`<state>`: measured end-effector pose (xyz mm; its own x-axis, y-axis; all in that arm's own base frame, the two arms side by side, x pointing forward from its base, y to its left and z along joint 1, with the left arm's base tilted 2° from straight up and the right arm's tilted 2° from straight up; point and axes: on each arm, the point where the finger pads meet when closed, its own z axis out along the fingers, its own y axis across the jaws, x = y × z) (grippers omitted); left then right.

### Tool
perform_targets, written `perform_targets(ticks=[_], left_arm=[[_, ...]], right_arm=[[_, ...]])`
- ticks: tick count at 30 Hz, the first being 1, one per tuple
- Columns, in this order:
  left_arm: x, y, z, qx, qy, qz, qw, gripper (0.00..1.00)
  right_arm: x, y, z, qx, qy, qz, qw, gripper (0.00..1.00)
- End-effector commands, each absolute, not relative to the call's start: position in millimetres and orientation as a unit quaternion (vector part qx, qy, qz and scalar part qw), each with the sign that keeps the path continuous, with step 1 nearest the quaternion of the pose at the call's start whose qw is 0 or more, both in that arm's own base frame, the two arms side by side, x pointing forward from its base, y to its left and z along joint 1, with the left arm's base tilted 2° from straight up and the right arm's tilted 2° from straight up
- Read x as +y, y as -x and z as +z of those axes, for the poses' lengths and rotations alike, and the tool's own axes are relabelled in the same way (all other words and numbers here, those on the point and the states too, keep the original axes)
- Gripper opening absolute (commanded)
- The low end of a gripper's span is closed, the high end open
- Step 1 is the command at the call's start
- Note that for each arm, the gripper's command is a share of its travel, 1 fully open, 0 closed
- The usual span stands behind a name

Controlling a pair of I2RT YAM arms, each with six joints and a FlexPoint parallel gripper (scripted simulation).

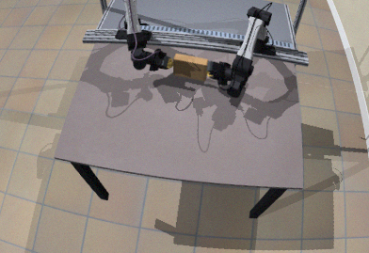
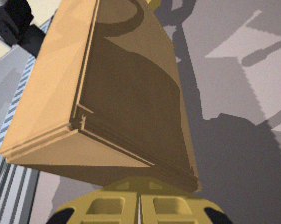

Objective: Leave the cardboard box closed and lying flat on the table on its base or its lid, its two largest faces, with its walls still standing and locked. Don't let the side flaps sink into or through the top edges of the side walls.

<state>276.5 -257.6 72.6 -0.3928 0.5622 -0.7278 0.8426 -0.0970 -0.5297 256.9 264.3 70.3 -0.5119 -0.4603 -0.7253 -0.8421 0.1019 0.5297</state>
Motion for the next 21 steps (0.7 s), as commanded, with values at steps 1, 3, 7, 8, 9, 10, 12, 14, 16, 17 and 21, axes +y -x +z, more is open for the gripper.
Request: perform_targets(ticks=[1, 3, 7, 8, 9, 10, 12, 14, 16, 17, 21], left_arm=[[-268.2, -275.3, 91.8, 0.636, -0.549, -0.516, 0.167, 0.0], [-267.8, -274.4, 91.5, 0.636, -0.55, -0.515, 0.167, 0.0], [-267.9, -274.6, 90.7, 0.636, -0.551, -0.513, 0.17, 0.0], [-267.9, -274.9, 90.6, 0.635, -0.552, -0.512, 0.171, 0.0], [-268.0, -275.2, 90.7, 0.635, -0.553, -0.512, 0.172, 0.0], [-267.9, -274.9, 90.5, 0.635, -0.553, -0.511, 0.172, 0.0], [-267.9, -274.9, 90.5, 0.635, -0.553, -0.511, 0.172, 0.0], [-267.9, -274.9, 90.7, 0.634, -0.555, -0.51, 0.175, 0.0], [-268.0, -275.4, 90.2, 0.633, -0.556, -0.509, 0.176, 0.0], [-268.0, -275.5, 90.4, 0.633, -0.557, -0.508, 0.178, 0.0], [-268.0, -275.8, 90.2, 0.632, -0.559, -0.505, 0.182, 0.0]], right_arm=[[270.9, -256.7, 82.7, 0.698, 0.476, 0.488, 0.22, 0.0], [271.3, -257.2, 83.2, 0.697, 0.478, 0.487, 0.222, 0.0], [271.3, -257.6, 83.1, 0.696, 0.48, 0.484, 0.225, 0.0], [270.7, -256.5, 82.2, 0.697, 0.48, 0.483, 0.225, 0.0], [270.0, -254.8, 80.6, 0.698, 0.48, 0.483, 0.223, 0.0], [271.1, -257.1, 82.5, 0.696, 0.482, 0.482, 0.227, 0.0], [271.1, -257.1, 82.5, 0.696, 0.482, 0.482, 0.227, 0.0], [271.3, -257.1, 83.6, 0.694, 0.483, 0.481, 0.229, 0.0], [271.0, -257.1, 82.2, 0.695, 0.484, 0.479, 0.23, 0.0], [271.2, -258.2, 82.8, 0.695, 0.486, 0.477, 0.232, 0.0], [270.8, -257.9, 82.3, 0.694, 0.488, 0.474, 0.236, 0.0]])
